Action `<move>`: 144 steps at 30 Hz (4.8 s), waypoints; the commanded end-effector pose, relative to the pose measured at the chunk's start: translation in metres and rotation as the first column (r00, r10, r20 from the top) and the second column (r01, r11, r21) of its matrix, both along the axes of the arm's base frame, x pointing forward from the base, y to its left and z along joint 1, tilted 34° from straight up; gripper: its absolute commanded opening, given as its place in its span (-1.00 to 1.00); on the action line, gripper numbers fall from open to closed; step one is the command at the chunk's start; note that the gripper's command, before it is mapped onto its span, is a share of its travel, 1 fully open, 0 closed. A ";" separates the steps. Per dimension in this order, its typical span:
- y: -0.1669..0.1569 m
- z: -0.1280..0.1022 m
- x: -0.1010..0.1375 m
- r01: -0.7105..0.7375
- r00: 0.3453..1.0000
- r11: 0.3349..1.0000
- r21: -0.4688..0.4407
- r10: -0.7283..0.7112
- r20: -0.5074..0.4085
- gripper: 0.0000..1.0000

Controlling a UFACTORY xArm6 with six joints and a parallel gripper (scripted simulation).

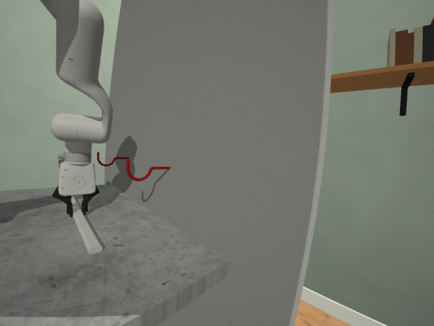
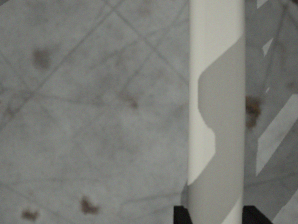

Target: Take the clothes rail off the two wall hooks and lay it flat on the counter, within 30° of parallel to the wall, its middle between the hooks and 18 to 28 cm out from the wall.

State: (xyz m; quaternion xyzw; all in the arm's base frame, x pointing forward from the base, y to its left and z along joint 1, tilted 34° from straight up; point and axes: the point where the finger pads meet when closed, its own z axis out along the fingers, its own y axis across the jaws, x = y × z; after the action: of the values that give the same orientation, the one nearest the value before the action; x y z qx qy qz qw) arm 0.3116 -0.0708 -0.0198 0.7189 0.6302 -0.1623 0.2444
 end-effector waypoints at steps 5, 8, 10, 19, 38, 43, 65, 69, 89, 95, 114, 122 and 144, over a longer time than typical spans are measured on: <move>0.000 0.000 0.001 -0.001 1.000 1.000 0.001 0.001 0.002 -1.00; 0.000 0.000 0.001 -0.001 1.000 1.000 0.001 0.001 0.002 -1.00; 0.000 0.000 0.001 -0.001 1.000 1.000 0.001 0.001 0.002 -1.00; 0.000 0.000 0.001 -0.001 1.000 1.000 0.001 0.001 0.002 1.00; 0.000 0.000 0.001 -0.001 1.000 1.000 0.001 0.001 0.003 1.00; 0.000 0.000 0.001 -0.001 1.000 1.000 0.001 0.001 0.003 1.00; 0.013 0.020 -0.001 -0.001 1.000 1.000 0.001 0.001 0.003 1.00; 0.015 0.022 -0.001 -0.001 1.000 1.000 0.001 0.001 0.003 1.00; 0.032 0.047 -0.003 -0.001 1.000 1.000 0.001 0.001 0.003 1.00; 0.038 0.056 -0.004 -0.001 1.000 1.000 0.001 0.001 0.003 1.00; 0.053 0.079 -0.006 -0.001 1.000 1.000 0.001 0.001 0.003 1.00; 0.059 0.087 -0.007 -0.001 1.000 1.000 0.001 0.001 0.003 1.00; 0.067 0.100 -0.008 -0.001 1.000 1.000 0.001 0.001 0.003 1.00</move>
State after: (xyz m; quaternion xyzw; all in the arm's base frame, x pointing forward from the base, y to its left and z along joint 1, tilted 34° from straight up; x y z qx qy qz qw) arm 0.3027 -0.0043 0.0791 0.7189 0.6302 -0.1623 0.2444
